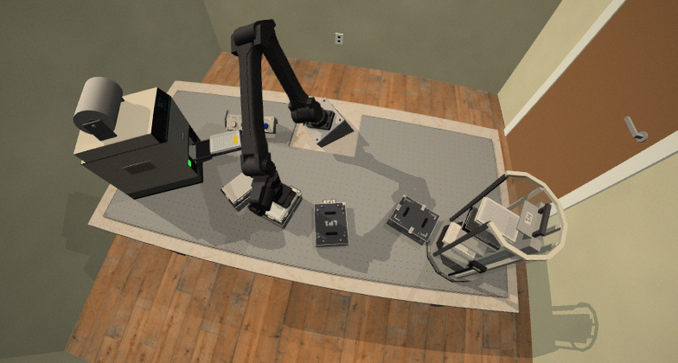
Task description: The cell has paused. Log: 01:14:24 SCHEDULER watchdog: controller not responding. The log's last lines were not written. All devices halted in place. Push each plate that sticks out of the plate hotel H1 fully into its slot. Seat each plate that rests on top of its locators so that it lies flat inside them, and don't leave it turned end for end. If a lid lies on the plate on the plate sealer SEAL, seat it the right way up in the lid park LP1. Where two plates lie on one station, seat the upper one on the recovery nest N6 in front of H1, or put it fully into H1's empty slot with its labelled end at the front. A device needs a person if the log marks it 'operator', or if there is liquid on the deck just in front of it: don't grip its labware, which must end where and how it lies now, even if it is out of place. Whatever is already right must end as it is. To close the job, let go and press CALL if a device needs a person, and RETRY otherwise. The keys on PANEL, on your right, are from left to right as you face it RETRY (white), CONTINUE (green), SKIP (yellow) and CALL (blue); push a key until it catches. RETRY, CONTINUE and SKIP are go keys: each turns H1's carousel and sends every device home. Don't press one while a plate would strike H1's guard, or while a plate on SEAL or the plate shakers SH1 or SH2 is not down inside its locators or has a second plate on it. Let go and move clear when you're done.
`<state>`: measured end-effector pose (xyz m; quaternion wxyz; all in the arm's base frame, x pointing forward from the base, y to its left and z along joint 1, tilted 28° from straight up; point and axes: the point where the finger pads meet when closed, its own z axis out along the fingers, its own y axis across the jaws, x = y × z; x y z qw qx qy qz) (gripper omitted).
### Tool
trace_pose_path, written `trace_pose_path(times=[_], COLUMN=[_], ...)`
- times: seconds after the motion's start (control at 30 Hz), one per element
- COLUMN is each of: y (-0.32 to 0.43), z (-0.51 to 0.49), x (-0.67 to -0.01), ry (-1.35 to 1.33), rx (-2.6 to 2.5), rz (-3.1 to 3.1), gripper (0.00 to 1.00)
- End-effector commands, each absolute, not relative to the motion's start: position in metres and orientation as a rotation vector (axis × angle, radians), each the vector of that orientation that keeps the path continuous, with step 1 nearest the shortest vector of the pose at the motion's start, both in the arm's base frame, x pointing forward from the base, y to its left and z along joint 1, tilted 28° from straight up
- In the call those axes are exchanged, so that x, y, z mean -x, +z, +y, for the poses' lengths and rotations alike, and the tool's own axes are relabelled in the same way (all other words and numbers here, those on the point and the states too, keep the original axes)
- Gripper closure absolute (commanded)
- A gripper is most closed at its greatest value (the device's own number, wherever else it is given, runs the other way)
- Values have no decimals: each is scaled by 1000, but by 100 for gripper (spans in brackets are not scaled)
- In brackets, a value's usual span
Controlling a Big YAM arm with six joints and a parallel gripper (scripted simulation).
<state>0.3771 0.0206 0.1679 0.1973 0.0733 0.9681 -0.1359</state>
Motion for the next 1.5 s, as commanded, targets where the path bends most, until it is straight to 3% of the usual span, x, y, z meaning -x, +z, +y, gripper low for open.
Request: trace_pose_path(times=[0.0, 1.47], y=[197, 202], z=[31, 32], x=[-389, -387], ry=[-352, -351], rx=[-202, -200], rz=[2659, 2659], gripper=[18, 18])
